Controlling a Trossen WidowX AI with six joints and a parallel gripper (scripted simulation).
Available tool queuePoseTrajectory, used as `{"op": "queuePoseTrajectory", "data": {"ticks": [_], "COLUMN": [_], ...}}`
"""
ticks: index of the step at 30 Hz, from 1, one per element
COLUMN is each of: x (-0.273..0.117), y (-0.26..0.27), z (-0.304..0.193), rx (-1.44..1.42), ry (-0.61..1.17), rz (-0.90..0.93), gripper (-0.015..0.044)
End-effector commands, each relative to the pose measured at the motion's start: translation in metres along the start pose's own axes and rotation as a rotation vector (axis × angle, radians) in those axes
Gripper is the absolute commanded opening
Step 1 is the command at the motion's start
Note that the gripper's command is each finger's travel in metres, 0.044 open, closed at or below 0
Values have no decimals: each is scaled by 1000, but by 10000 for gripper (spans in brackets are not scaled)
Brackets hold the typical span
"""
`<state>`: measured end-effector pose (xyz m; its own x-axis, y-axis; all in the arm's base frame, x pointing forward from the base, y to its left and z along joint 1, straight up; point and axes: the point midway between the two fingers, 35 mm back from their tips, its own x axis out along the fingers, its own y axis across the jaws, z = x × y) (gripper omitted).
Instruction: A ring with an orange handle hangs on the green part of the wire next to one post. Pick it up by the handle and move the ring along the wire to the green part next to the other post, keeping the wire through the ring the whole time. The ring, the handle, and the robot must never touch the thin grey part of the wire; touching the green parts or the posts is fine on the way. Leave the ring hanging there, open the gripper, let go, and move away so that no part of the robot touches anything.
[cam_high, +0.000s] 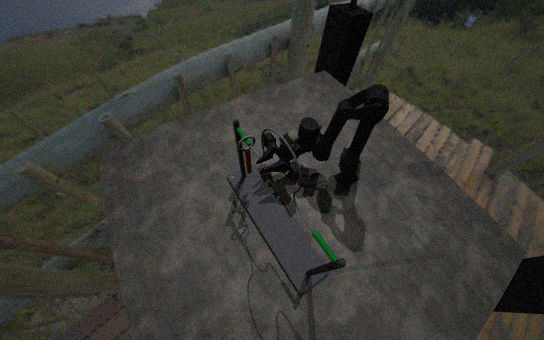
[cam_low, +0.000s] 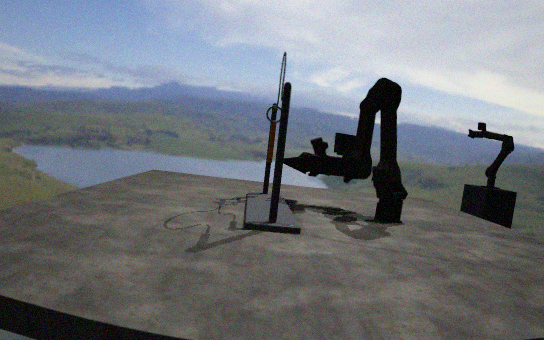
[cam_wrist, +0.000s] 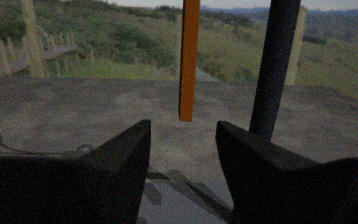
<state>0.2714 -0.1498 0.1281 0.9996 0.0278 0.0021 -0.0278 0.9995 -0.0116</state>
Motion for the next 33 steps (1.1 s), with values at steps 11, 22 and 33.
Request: {"op": "queuePoseTrajectory", "data": {"ticks": [11, 22, 33], "x": [20, 37, 55], "y": [-4, -6, -6], "z": [4, 5, 5], "rx": [-1, -2, -2], "ry": [-9, -10, -12], "rz": [-1, -1, -1], "gripper": [160, 160, 160]}}
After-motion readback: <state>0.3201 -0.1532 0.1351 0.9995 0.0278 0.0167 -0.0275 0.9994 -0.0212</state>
